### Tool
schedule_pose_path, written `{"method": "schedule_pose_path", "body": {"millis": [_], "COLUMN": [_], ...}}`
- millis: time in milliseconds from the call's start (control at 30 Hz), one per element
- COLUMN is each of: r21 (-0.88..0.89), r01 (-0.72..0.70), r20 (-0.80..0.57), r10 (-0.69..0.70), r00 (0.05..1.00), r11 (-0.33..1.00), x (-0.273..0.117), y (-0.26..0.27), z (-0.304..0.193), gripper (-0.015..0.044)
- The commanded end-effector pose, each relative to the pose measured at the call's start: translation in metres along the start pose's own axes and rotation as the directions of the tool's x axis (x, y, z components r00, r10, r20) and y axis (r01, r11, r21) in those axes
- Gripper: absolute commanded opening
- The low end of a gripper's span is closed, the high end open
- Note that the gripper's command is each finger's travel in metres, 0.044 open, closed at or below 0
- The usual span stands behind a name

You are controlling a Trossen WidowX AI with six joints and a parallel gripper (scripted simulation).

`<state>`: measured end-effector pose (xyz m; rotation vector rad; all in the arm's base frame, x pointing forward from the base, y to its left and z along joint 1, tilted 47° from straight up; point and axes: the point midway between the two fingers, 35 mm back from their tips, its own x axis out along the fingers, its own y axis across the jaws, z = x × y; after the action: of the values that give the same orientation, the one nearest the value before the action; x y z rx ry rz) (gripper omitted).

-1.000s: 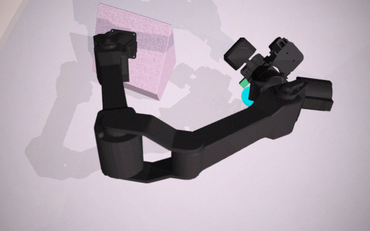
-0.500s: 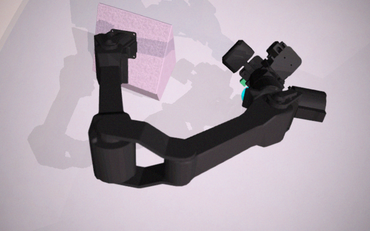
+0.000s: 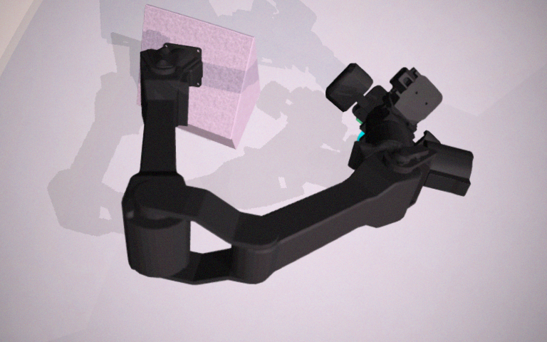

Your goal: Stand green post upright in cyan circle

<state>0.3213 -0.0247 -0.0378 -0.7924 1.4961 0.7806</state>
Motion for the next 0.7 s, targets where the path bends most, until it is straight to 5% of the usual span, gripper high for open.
{"method": "schedule_pose_path", "body": {"millis": [0, 667], "r21": [-0.005, -0.033], "r01": [-0.009, -0.003], "r20": [0.021, 0.169], "r10": [0.009, 0.009], "r00": [1.000, 0.986], "r11": [1.000, 0.999], "x": [0.0016, -0.0011], "y": [0.0020, 0.0006], "z": [-0.0025, -0.0027], "gripper": [0.0023, 0.0023]}}
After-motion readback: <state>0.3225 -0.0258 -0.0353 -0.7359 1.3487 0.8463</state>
